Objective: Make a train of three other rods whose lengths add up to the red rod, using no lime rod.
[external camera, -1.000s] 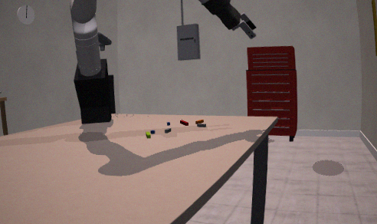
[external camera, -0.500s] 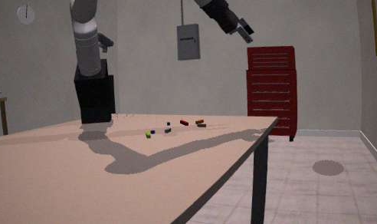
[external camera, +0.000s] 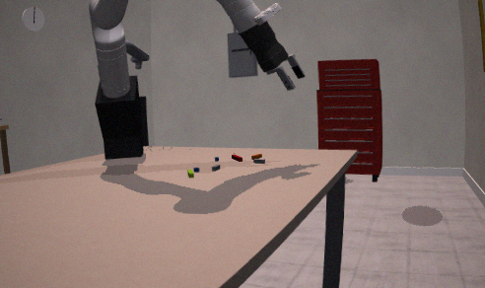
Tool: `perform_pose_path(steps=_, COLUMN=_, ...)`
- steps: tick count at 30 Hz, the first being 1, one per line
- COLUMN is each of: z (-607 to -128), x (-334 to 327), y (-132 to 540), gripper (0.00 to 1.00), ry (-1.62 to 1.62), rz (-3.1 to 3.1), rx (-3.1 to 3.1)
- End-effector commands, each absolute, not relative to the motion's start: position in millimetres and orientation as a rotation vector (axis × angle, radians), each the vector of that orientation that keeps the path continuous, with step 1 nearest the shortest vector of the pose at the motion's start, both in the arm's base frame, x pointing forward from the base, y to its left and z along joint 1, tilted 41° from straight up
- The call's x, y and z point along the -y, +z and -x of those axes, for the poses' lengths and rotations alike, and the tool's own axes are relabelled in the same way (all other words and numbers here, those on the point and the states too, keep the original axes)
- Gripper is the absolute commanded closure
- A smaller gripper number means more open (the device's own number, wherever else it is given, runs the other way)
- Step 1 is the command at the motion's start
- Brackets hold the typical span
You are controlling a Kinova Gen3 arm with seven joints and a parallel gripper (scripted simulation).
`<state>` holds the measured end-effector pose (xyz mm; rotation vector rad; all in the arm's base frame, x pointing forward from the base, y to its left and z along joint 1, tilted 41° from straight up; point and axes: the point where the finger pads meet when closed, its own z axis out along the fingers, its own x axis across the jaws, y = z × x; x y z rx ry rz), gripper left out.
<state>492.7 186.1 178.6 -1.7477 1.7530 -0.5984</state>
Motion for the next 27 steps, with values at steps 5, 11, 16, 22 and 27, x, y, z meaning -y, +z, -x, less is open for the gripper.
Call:
perform_pose_path(steps=5, z=-465, x=-140, y=116, gripper=0.0, ry=-0.664, rz=1.689, rx=-1.957)
perform_pose_path(steps=11, z=-438, x=-91, y=82, gripper=0.0, ry=-0.733, rz=1.566, rx=-2.136)
perform_pose_path(steps=16, z=-422, x=-65, y=68, gripper=0.0, ry=-0.777, rz=1.495, rx=-2.22)
perform_pose_path(steps=22, z=-394, x=-23, y=52, gripper=0.0, ry=-0.856, rz=1.375, rx=-2.341)
perform_pose_path(steps=27, z=-377, x=1, y=45, gripper=0.0, ry=-0.907, rz=1.303, rx=-2.403)
